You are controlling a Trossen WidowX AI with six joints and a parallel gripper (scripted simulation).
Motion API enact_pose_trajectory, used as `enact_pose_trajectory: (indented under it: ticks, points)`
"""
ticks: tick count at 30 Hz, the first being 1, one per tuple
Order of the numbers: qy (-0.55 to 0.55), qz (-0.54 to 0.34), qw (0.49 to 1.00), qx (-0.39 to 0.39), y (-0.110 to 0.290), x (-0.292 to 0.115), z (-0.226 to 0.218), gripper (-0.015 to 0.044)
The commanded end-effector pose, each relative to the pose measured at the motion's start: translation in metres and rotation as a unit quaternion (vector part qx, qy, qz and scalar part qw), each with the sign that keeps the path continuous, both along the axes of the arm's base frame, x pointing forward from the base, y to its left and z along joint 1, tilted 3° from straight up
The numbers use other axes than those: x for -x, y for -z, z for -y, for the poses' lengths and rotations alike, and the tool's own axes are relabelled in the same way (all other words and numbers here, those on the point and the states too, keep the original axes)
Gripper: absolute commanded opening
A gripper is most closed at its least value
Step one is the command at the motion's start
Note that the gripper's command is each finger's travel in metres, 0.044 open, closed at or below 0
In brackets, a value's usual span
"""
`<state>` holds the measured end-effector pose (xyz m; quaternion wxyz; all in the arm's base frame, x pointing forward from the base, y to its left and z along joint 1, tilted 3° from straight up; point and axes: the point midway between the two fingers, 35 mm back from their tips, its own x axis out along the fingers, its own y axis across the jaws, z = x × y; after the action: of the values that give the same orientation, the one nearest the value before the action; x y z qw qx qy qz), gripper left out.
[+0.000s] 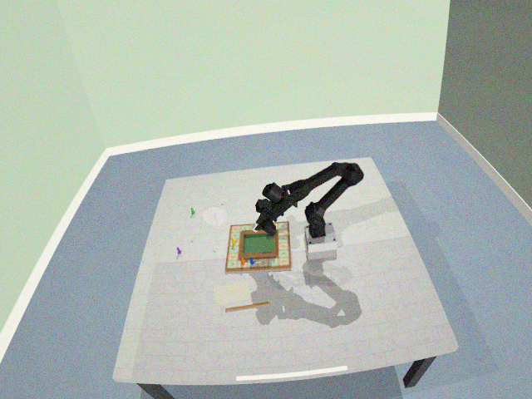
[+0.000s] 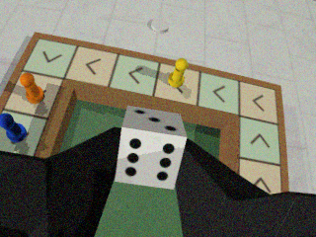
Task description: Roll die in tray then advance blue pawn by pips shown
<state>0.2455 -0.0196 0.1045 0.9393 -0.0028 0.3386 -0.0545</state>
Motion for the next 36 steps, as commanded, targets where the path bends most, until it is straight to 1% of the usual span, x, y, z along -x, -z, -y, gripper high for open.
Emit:
enact_pose_trajectory:
  ticks: [1,16,25,29,32,33,36]
  points:
    - [0.001,0.003,1.0,0.003,-0.003,-0.001,0.001,0.0]
    - [0.0,0.0,1.0,0.0,0.0,0.0,0.0,0.0]
    - [0.0,0.0,1.0,0.0,-0.002,0.0,0.0,0.0236]
    - [0.001,0.003,1.0,0.002,-0.038,0.001,-0.002,0.0341]
    - [0.001,0.003,1.0,0.002,-0.04,0.001,-0.002,0.042]
    - [0.001,0.003,1.0,0.002,-0.04,0.001,-0.002,0.044]
    - [0.001,-0.014,1.0,0.001,-0.039,0.0,-0.002,0.044]
